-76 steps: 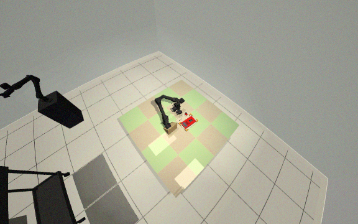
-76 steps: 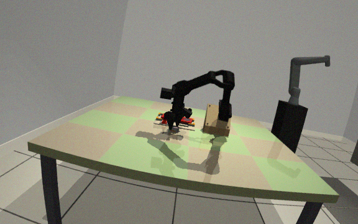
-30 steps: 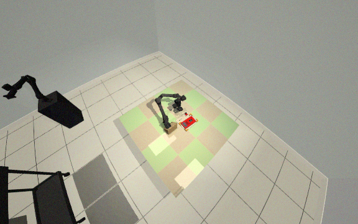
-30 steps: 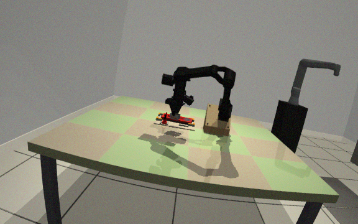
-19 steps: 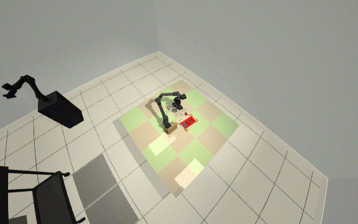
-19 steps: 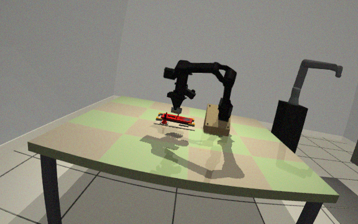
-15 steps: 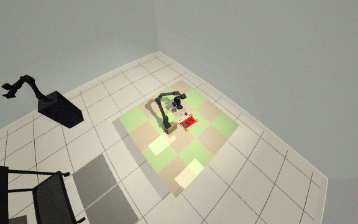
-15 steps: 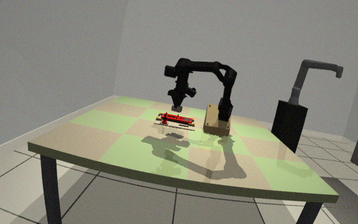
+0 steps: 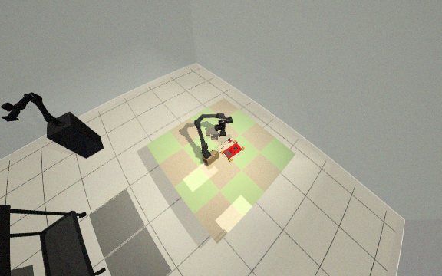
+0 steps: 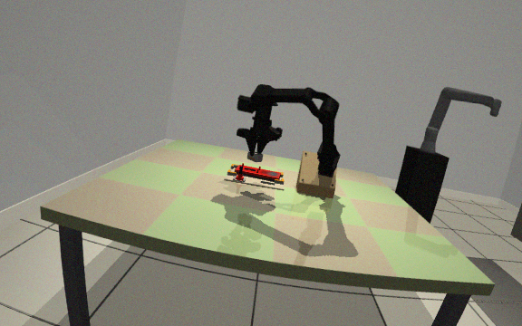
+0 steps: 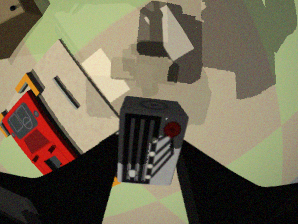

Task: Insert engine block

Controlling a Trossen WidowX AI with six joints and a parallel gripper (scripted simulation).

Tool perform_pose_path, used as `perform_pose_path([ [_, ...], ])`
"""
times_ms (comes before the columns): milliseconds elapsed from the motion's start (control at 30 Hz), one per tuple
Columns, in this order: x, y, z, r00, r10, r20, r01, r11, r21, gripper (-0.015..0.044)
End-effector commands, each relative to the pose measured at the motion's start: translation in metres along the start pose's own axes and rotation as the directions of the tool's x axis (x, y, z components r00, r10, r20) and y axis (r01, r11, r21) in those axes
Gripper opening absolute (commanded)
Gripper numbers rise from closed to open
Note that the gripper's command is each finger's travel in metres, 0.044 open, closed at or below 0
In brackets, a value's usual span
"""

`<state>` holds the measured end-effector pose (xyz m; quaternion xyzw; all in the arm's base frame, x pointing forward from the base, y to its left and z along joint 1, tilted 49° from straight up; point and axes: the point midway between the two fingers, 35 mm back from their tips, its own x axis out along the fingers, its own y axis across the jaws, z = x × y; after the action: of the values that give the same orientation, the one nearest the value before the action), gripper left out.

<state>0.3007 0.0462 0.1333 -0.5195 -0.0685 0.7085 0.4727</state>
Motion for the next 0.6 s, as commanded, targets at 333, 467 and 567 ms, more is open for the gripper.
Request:
perform_pose_path([
  [333, 0.009, 0.019, -0.037, 1.0, 0.003, -0.007, 0.001, 0.887, 0.462, 0.0],
  [467, 0.012, 0.025, -0.047, 1.0, 0.003, -0.006, 0.001, 0.815, 0.58, 0.0],
  [567, 0.014, 0.03, -0.054, 1.0, 0.004, -0.005, 0.001, 0.751, 0.661, 0.0],
])
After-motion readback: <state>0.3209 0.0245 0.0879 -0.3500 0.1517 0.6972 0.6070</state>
